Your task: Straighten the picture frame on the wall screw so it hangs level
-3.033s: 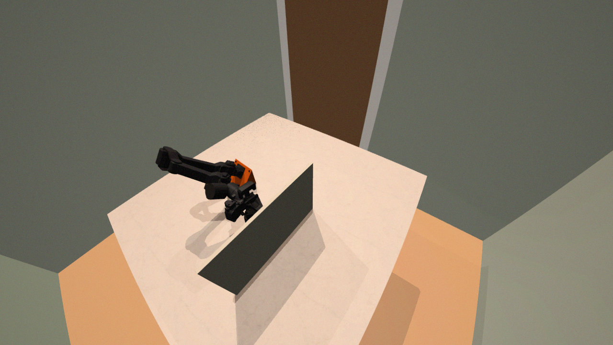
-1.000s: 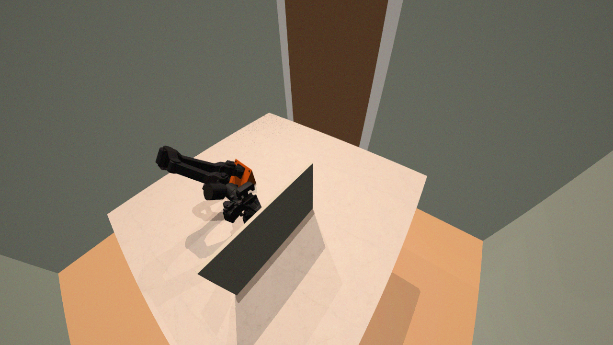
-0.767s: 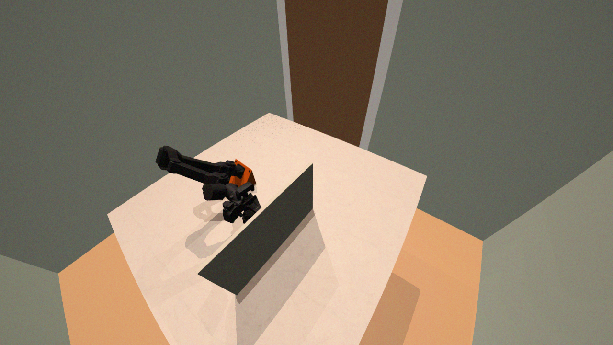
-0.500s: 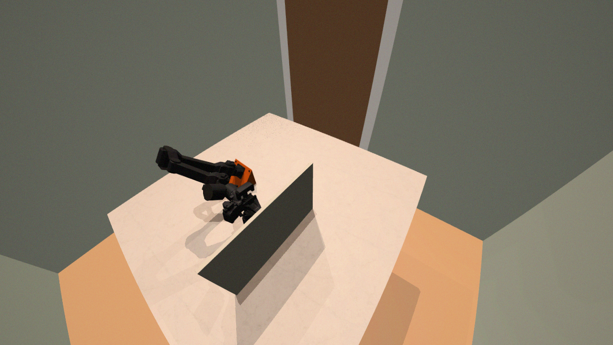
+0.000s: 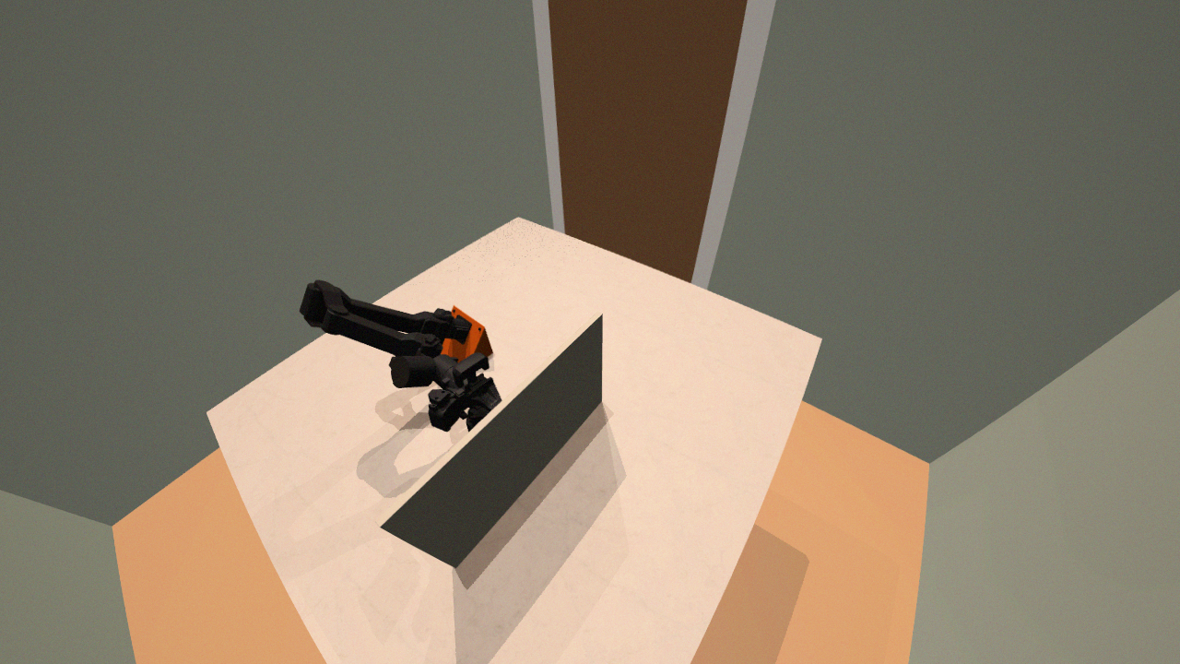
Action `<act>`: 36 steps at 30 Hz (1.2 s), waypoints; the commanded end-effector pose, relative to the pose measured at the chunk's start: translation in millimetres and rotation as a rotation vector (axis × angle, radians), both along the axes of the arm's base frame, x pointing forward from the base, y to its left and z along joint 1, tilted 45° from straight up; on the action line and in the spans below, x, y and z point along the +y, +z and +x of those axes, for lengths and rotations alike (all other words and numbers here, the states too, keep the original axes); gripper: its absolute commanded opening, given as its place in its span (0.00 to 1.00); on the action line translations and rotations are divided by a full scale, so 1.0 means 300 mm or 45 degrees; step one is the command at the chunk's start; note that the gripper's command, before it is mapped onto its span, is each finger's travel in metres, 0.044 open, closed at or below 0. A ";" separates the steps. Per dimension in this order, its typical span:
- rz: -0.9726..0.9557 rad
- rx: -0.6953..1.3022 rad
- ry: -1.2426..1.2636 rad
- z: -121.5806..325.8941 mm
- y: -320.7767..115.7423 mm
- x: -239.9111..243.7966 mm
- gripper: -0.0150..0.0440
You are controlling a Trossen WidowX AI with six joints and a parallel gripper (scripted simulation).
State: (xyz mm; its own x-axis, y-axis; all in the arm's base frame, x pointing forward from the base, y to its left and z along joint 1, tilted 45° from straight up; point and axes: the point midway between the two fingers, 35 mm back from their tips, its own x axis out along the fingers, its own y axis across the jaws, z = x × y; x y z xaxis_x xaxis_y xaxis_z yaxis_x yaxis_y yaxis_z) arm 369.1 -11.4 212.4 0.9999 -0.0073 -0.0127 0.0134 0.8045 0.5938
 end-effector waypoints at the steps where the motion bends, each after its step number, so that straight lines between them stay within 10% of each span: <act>1: -0.002 -0.009 0.020 0.000 0.002 0.007 0.25; 36: 0.157 0.001 0.002 0.000 -0.004 -0.004 0.25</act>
State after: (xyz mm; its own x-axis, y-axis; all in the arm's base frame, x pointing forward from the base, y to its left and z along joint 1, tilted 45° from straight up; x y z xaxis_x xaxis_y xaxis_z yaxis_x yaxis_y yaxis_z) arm 369.1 -12.3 211.5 0.9999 -0.0044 -0.0136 0.0124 0.7379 0.6748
